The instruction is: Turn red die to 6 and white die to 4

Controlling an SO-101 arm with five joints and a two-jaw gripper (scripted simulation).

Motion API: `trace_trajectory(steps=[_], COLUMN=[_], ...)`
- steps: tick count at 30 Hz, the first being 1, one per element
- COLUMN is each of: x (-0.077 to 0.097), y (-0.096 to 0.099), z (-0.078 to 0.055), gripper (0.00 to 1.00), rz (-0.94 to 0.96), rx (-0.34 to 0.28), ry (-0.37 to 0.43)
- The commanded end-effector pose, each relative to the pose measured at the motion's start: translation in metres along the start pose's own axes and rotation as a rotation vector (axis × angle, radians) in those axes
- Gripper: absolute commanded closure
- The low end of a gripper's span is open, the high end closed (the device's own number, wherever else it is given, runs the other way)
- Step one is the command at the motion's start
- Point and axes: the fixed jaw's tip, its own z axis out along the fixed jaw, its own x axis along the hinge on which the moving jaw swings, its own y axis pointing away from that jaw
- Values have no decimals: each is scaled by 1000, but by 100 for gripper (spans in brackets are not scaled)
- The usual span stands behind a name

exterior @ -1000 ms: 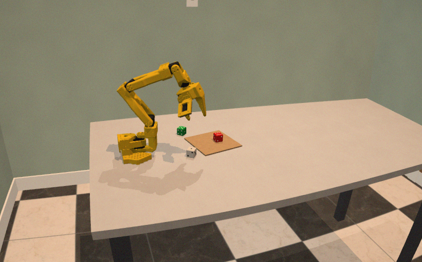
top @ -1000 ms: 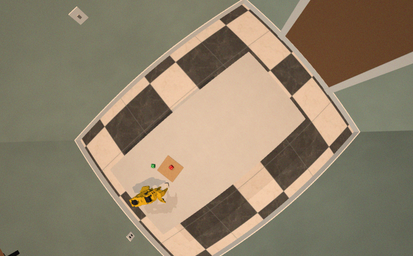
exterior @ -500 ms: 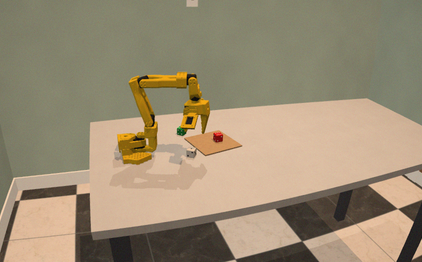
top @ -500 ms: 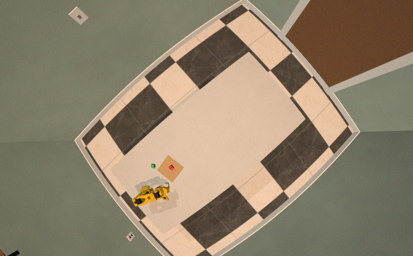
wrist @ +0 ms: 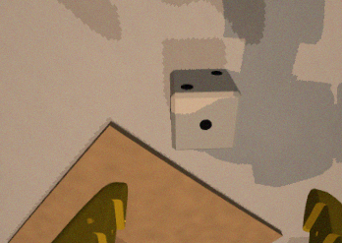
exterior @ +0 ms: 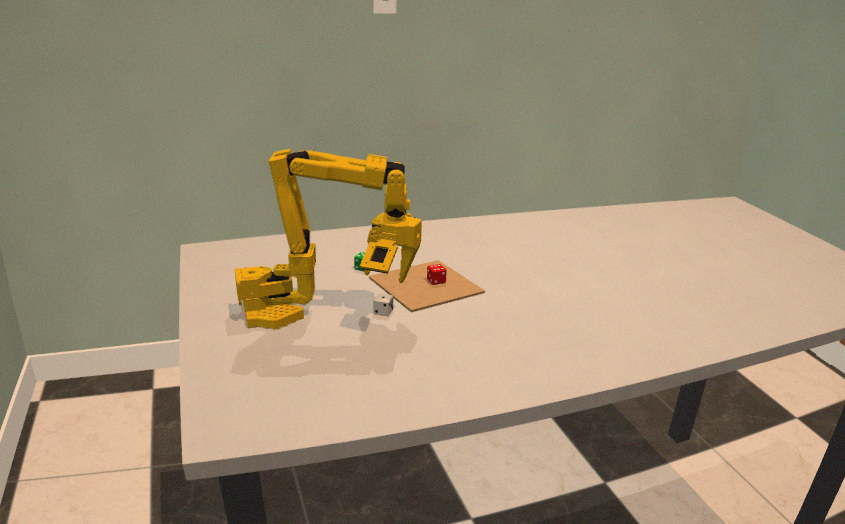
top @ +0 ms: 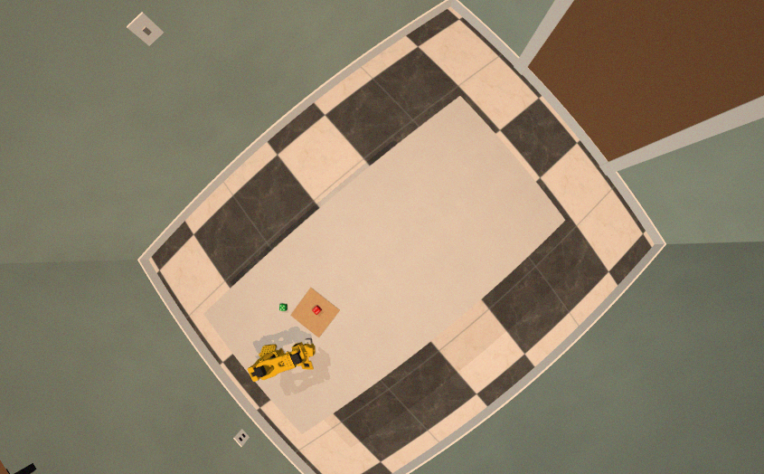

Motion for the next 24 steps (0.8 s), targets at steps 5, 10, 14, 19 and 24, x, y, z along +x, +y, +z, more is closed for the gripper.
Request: trace_trajectory(steps=[5,10,14,19,24], x=[0,0,0,0,0], y=[3,3,3,3,3], z=[-2,-2,-2,0,4], gripper=[69,69,69,69,69], rz=[-2,-2,-2,-2,-2], rx=[-17,-17,-17,-17,-17], ry=[8,8,8,8,8])
